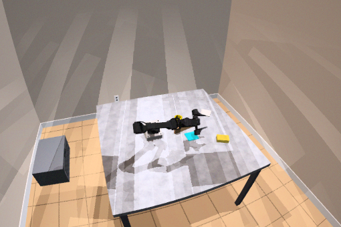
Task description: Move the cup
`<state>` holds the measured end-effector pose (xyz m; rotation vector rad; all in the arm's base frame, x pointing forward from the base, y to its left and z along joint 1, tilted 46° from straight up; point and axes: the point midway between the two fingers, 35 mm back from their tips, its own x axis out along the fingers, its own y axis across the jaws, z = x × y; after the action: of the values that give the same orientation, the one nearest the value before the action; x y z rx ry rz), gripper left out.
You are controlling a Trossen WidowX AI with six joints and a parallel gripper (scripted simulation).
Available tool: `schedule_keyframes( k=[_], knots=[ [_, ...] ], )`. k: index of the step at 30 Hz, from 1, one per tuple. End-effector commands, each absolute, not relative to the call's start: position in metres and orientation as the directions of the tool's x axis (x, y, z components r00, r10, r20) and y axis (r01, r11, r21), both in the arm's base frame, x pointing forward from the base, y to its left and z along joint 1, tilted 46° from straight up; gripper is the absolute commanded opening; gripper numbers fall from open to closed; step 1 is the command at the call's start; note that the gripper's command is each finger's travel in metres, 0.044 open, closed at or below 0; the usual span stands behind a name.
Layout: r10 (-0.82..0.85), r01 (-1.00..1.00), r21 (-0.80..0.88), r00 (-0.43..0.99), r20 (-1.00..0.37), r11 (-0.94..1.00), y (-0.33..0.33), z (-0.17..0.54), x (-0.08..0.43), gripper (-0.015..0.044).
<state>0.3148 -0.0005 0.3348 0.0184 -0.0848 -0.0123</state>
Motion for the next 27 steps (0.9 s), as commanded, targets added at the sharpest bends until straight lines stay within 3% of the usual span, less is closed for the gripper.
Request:
schedule_keyframes(
  k=[1,9,12,16,20,27],
  knots=[
    [-0.012,0.01,0.03,0.997,0.072,1.0,0.0,0.332,0.317,0.0374],
    [0.01,0.174,0.356,0.888,-0.459,0.918,0.05,0.214,0.367,0.0167],
    [-0.015,0.323,0.37,0.771,-0.637,0.871,0.071,0.165,0.369,0.0167],
    [-0.095,0.522,0.279,0.579,-0.81,0.806,0.096,0.104,0.357,0.0167],
    [-0.229,0.678,0.103,0.382,-0.895,0.728,0.114,0.053,0.334,0.0167],
    [-0.547,0.81,-0.229,0.13,-0.827,0.54,0.129,-0.009,0.283,0.0167]
  ],
)
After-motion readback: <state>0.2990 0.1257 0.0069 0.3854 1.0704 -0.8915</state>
